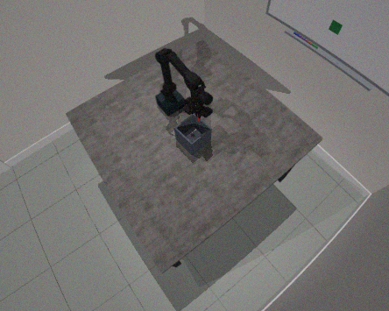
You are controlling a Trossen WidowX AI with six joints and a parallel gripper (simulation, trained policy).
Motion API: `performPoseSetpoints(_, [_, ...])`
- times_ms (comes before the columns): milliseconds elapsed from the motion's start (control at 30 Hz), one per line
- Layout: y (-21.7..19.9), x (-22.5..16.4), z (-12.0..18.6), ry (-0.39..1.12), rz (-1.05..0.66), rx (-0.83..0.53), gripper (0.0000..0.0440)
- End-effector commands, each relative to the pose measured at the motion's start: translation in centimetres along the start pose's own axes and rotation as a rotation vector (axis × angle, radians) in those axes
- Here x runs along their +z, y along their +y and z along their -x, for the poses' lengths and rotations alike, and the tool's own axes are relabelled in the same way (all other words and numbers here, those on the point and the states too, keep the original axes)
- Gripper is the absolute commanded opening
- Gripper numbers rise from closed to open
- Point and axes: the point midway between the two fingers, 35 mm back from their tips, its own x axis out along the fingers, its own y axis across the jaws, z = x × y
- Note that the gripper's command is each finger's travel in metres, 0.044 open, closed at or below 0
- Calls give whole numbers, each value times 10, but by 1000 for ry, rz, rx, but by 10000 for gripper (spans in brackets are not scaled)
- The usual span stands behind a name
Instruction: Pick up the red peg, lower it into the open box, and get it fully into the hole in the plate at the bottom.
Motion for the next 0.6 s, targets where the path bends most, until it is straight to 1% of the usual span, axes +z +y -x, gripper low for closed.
performPoseSetpoints(0, [0, 8, -4, 1, 2, -19, 0])
performPoseSetpoints(333, [-3, 27, -18, 5, 2, -65, 0])
performPoseSetpoints(567, [-6, 36, -36, 18, 0, -93, 0])
